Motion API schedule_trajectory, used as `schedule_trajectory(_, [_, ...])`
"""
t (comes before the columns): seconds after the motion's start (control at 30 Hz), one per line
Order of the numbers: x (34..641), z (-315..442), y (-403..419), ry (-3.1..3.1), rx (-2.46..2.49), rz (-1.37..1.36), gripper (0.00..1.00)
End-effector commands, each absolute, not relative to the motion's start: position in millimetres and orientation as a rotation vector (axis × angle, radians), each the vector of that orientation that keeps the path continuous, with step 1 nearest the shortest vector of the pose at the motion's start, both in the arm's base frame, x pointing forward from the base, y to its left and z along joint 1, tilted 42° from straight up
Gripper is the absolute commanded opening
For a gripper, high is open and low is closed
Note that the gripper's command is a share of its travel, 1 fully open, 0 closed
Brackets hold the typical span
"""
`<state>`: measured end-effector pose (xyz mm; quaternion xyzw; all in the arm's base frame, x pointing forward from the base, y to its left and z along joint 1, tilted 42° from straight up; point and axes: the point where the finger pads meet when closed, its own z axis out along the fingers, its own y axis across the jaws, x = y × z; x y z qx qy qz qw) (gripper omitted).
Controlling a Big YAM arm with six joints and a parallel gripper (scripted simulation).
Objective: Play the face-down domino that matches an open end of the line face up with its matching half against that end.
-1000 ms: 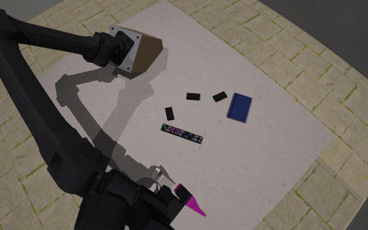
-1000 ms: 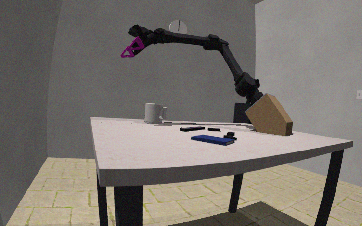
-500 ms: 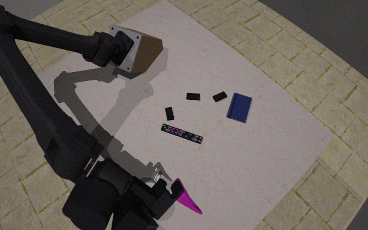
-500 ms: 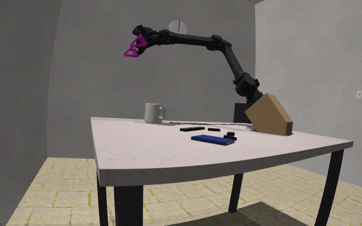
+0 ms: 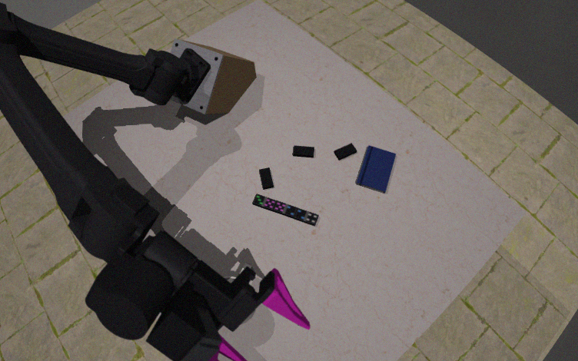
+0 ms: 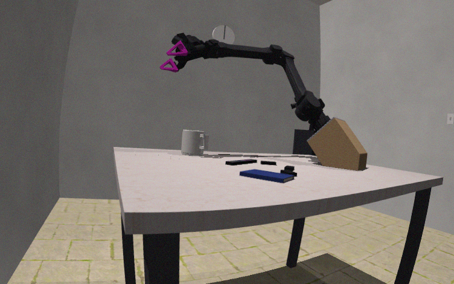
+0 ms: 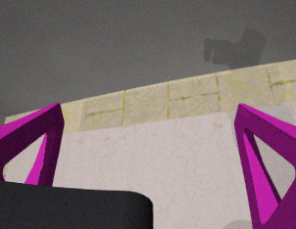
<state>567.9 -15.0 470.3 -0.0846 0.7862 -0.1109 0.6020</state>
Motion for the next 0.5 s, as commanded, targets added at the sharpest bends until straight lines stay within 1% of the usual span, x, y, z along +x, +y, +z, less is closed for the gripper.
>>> schedule_trajectory(0.0, [563.6,486.5,-13.1,1.774,-0.170,-0.241,1.00])
schedule_trajectory(0.03, [565.3,474.9,-12.4,1.804,-0.190,-0.243,1.00])
schedule_trajectory(0.33, [542.2,492.5,-6.0,1.672,-0.083,-0.118,1.00])
schedule_trajectory(0.47, [542.2,492.5,-6.0,1.672,-0.083,-0.118,1.00])
